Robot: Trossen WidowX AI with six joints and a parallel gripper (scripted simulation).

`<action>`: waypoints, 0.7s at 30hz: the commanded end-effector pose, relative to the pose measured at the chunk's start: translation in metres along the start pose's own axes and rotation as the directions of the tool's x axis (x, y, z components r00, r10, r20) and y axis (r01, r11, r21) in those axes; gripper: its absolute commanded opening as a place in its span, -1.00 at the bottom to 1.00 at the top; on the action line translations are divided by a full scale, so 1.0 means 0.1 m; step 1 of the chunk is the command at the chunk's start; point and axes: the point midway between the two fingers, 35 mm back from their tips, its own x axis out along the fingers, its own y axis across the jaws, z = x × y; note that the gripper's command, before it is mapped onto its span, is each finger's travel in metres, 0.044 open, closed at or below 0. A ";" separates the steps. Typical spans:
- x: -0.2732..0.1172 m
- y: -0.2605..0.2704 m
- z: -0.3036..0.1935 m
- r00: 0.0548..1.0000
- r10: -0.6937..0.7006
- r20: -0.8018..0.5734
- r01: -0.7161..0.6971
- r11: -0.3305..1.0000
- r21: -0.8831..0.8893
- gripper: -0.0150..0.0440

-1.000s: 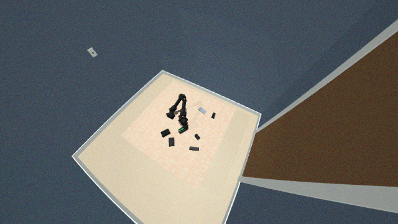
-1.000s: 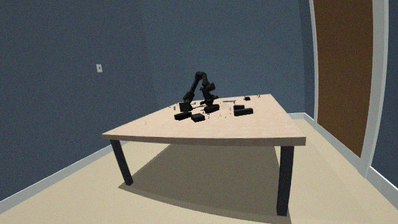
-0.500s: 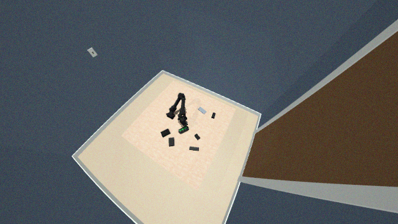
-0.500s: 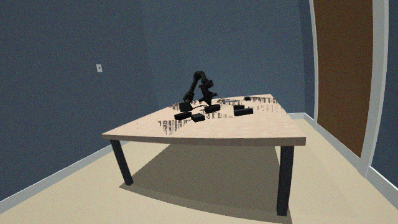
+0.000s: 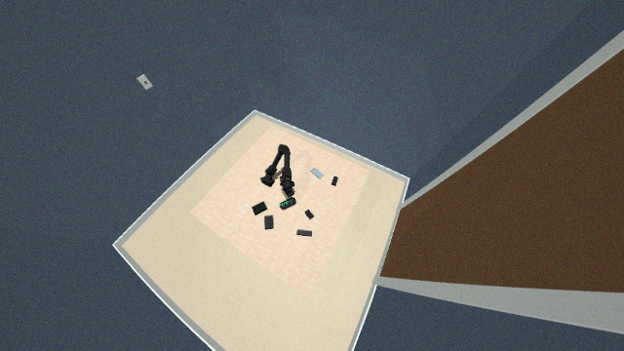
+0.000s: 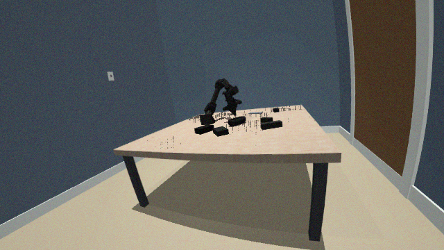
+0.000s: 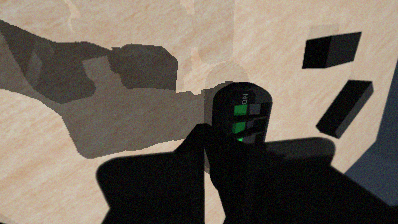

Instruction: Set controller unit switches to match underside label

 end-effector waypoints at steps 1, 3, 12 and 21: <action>0.02 -0.13 0.07 1.000 -0.013 -0.023 0.014 0.998 0.065 -0.49; 0.02 -0.13 0.07 1.000 -0.013 -0.023 0.014 0.998 0.065 -0.49; 0.02 -0.12 0.06 1.000 -0.007 -0.022 0.008 0.998 0.064 -0.49; -0.04 -0.32 -0.17 0.997 0.056 -0.047 -0.052 0.996 0.072 -0.49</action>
